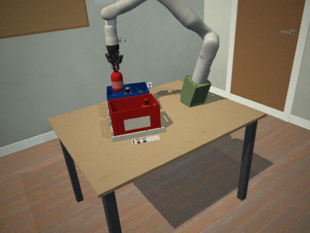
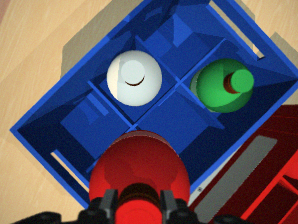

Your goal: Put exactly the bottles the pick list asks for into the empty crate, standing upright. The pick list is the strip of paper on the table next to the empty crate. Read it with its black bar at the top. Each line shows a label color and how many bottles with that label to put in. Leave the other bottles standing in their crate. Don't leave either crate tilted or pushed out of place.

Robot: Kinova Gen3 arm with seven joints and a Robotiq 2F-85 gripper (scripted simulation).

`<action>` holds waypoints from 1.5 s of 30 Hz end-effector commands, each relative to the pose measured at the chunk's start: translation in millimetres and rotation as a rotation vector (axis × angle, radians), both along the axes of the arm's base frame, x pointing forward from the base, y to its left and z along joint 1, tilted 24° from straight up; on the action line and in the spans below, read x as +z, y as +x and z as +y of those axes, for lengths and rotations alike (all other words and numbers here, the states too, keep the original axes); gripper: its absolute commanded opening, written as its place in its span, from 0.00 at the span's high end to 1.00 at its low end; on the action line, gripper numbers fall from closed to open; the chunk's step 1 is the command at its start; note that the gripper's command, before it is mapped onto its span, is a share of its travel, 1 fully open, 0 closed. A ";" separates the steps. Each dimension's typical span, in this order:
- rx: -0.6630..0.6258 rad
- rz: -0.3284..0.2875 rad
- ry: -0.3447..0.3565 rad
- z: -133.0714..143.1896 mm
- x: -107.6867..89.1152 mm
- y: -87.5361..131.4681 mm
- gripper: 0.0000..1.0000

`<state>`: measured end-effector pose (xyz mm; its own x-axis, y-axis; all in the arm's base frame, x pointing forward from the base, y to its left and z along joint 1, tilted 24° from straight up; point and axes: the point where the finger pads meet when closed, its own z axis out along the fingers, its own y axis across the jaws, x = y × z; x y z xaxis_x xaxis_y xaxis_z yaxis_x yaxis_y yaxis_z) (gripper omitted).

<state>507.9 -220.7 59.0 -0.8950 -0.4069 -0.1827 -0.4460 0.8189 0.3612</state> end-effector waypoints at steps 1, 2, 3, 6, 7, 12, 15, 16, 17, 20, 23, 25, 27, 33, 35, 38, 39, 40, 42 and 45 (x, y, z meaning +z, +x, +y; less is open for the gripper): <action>-0.001 -0.002 -0.002 4.7 3.7 0.0 0.90; -0.001 -0.002 -0.002 6.6 4.5 -0.1 0.90; -0.001 -0.002 -0.002 8.4 5.3 -0.3 0.90; -0.001 -0.002 -0.002 10.2 6.1 -0.4 0.90; -0.001 -0.002 -0.002 12.0 6.9 -0.6 0.90; -0.001 -0.002 -0.002 21.2 10.9 -1.3 0.90; -0.001 -0.002 -0.002 26.7 13.3 -1.7 0.90; -0.001 -0.002 -0.002 28.5 14.1 -1.9 0.90; -0.001 -0.002 -0.002 30.3 14.9 -2.0 0.90; -0.001 -0.002 -0.002 35.8 17.3 -2.4 0.90; -0.001 -0.002 -0.002 37.6 18.1 -2.6 0.90; -0.001 -0.002 -0.002 41.3 19.7 -2.8 0.90; -0.001 -0.002 -0.002 44.9 21.3 -3.1 0.90; -0.001 -0.002 -0.002 55.9 26.2 -4.0 0.90; -0.001 -0.002 -0.002 59.5 27.8 -4.3 0.90; -0.001 -0.002 -0.002 65.0 30.2 -4.7 0.90; -0.001 -0.002 -0.002 65.0 30.2 -4.7 0.90; -0.001 -0.002 -0.002 65.0 30.2 -4.7 0.90; -0.001 -0.002 -0.002 68.7 31.8 -5.0 0.90; -0.001 -0.002 -0.002 74.2 34.2 -5.4 0.90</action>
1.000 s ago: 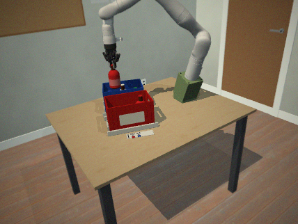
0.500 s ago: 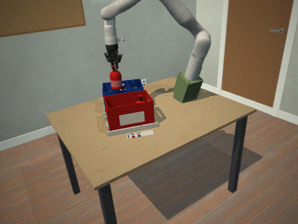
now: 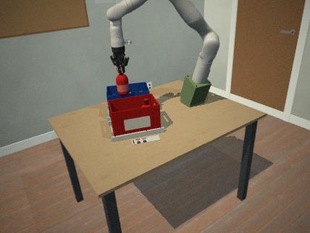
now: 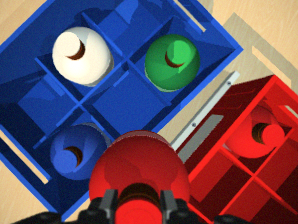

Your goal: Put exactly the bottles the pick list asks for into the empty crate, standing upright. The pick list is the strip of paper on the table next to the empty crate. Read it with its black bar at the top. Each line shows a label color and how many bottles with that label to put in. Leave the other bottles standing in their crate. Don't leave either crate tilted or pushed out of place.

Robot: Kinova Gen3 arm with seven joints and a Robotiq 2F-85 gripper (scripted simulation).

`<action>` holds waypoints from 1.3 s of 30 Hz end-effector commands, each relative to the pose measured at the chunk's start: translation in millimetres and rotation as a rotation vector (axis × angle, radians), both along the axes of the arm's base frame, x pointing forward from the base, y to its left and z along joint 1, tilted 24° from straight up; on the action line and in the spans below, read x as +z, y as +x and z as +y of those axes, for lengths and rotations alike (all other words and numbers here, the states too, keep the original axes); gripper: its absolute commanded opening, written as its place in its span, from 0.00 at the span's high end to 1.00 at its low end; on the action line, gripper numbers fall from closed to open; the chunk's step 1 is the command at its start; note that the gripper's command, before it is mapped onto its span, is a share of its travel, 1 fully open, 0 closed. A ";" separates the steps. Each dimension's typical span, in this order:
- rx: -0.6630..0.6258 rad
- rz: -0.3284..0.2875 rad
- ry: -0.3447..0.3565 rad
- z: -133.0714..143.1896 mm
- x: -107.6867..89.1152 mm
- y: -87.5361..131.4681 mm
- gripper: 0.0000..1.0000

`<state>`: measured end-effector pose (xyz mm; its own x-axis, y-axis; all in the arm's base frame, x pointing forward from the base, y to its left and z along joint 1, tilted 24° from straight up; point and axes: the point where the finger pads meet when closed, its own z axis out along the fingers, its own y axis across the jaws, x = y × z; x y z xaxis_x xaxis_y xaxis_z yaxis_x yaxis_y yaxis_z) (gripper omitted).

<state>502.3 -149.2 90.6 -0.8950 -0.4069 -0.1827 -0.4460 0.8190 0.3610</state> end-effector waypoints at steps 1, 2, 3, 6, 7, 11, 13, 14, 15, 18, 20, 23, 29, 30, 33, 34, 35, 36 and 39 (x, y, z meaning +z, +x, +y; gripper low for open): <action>-0.001 -0.002 -0.001 4.5 3.4 0.1 0.90; -0.001 -0.002 -0.001 6.3 4.2 -0.1 0.90; -0.001 -0.002 -0.001 8.2 5.0 -0.2 0.90; -0.001 -0.002 -0.001 13.6 7.4 -0.6 0.90; -0.001 -0.002 -0.001 15.5 8.2 -0.8 0.90; -0.001 -0.002 -0.001 20.9 10.6 -1.2 0.90; -0.001 -0.002 -0.001 22.7 11.4 -1.3 0.90; -0.001 -0.002 -0.001 24.6 12.2 -1.5 0.90; -0.001 -0.002 -0.001 26.4 13.0 -1.6 0.90; -0.001 -0.002 -0.001 31.9 15.4 -2.1 0.90; -0.001 -0.002 -0.001 35.6 17.0 -2.4 0.90; -0.001 -0.002 -0.001 41.0 19.4 -2.8 0.90; -0.001 -0.002 -0.001 48.4 22.7 -3.3 0.90; -0.001 -0.002 -0.001 50.1 23.5 -3.5 0.90; -0.001 -0.002 -0.001 55.7 25.9 -3.9 0.90; -0.001 -0.002 -0.001 57.5 26.7 -4.1 0.90; -0.001 -0.002 -0.001 59.3 27.5 -4.2 0.90; -0.001 -0.002 -0.001 61.1 28.3 -4.3 0.90; -0.001 -0.002 -0.001 66.6 30.7 -4.8 0.90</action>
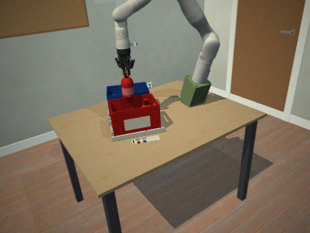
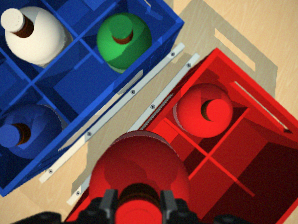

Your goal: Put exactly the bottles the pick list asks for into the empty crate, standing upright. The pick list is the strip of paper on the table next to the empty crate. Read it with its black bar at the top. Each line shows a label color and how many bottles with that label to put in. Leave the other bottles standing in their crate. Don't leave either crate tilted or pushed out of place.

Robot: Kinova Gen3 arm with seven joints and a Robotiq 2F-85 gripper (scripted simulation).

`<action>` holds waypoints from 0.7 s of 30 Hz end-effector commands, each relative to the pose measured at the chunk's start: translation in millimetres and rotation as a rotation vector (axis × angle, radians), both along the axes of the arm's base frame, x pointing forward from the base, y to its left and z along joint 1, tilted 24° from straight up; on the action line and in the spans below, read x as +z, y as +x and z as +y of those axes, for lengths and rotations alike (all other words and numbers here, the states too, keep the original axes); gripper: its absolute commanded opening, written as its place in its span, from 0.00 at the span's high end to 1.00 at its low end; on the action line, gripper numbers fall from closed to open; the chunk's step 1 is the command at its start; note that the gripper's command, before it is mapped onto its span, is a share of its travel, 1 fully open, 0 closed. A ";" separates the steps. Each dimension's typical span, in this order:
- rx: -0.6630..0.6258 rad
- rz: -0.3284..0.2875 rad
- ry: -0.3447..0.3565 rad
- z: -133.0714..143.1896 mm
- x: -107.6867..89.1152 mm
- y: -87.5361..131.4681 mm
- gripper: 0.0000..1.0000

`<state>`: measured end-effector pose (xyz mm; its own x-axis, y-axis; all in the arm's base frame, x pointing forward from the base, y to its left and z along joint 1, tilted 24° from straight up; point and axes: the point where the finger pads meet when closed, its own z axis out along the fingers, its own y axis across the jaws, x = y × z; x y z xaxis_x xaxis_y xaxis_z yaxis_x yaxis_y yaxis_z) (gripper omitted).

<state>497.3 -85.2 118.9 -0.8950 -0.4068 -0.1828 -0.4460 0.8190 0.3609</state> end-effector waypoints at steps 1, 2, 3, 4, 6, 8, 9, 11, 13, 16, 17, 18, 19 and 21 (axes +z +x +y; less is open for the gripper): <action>-0.001 -0.002 -0.001 4.5 3.2 0.1 0.90; -0.001 -0.002 -0.001 6.3 4.0 -0.1 0.90; -0.001 -0.002 -0.001 8.2 4.8 -0.2 0.90; -0.001 -0.002 -0.001 10.0 5.6 -0.4 0.90; -0.001 -0.002 -0.001 11.8 6.4 -0.5 0.90; -0.001 -0.002 -0.001 13.6 7.2 -0.6 0.90; -0.001 -0.002 -0.001 15.4 8.0 -0.8 0.90; -0.001 -0.002 -0.001 19.8 9.9 -1.2 0.90; -0.001 -0.002 -0.001 24.5 12.0 -1.7 0.90; -0.001 -0.002 -0.001 30.6 14.7 -2.3 0.90; -0.001 -0.002 -0.001 30.5 14.7 -2.3 0.90; -0.001 -0.002 -0.001 30.5 14.7 -2.4 0.90; -0.001 -0.002 -0.001 30.4 14.6 -2.5 0.90; -0.001 -0.002 -0.001 30.1 14.5 -2.5 0.90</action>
